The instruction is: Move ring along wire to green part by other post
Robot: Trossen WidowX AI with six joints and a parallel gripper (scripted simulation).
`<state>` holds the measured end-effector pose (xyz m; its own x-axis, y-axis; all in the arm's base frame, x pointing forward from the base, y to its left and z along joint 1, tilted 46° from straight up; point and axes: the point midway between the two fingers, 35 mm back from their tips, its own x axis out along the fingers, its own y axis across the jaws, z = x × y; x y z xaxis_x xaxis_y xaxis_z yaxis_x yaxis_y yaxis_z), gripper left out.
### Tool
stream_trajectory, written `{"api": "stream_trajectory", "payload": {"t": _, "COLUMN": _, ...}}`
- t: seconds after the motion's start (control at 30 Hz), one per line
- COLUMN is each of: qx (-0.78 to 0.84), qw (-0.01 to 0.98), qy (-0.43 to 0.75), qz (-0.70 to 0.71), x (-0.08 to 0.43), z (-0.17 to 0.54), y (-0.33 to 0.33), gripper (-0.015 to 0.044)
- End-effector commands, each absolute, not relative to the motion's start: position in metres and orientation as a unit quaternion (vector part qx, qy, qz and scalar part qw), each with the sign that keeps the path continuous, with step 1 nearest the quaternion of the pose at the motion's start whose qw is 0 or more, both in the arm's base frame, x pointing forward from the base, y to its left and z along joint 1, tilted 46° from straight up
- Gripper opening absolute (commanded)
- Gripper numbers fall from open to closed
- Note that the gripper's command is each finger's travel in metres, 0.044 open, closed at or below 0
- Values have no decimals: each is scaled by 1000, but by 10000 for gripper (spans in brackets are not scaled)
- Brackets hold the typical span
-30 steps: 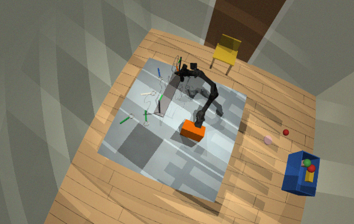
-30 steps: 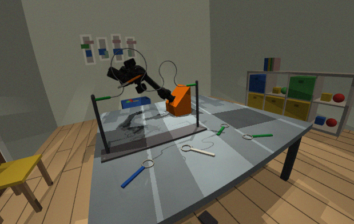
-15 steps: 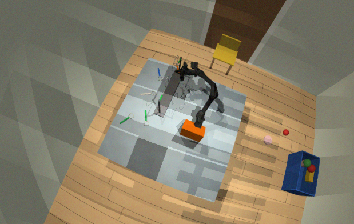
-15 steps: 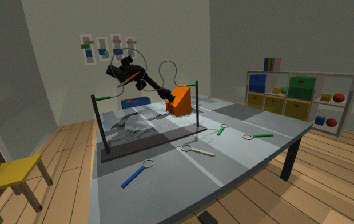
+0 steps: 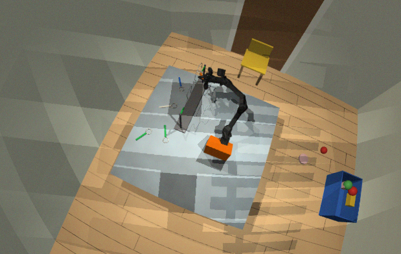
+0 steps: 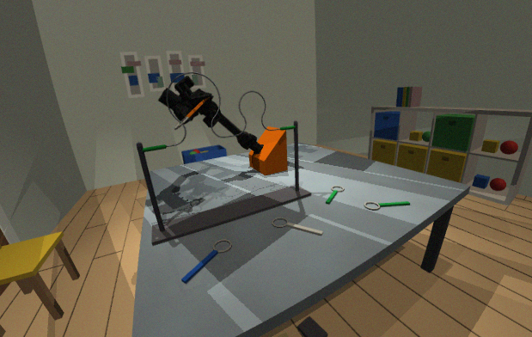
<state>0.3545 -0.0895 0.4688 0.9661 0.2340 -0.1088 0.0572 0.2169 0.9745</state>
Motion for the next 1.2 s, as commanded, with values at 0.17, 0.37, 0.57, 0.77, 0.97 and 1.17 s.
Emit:
{"api": "stream_trajectory", "payload": {"t": 0.17, "qx": 639, "qw": 759, "qy": 109, "qz": 63, "x": 355, "z": 486, "y": -87, "gripper": -150}}
{"api": "stream_trajectory", "payload": {"t": 0.37, "qx": 633, "qw": 763, "qy": 112, "qz": 60, "x": 355, "z": 490, "y": -87, "gripper": -150}}
{"api": "stream_trajectory", "payload": {"t": 0.57, "qx": 624, "qw": 771, "qy": 115, "qz": 57, "x": 354, "z": 491, "y": -87, "gripper": -150}}
{"api": "stream_trajectory", "payload": {"t": 0.77, "qx": 608, "qw": 783, "qy": 120, "qz": 50, "x": 354, "z": 491, "y": -87, "gripper": -150}}
{"api": "stream_trajectory", "payload": {"t": 0.97, "qx": 590, "qw": 796, "qy": 125, "qz": 43, "x": 354, "z": 489, "y": -87, "gripper": -150}}
{"api": "stream_trajectory", "payload": {"t": 1.17, "qx": 569, "qw": 811, "qy": 131, "qz": 36, "x": 354, "z": 488, "y": -88, "gripper": -150}}
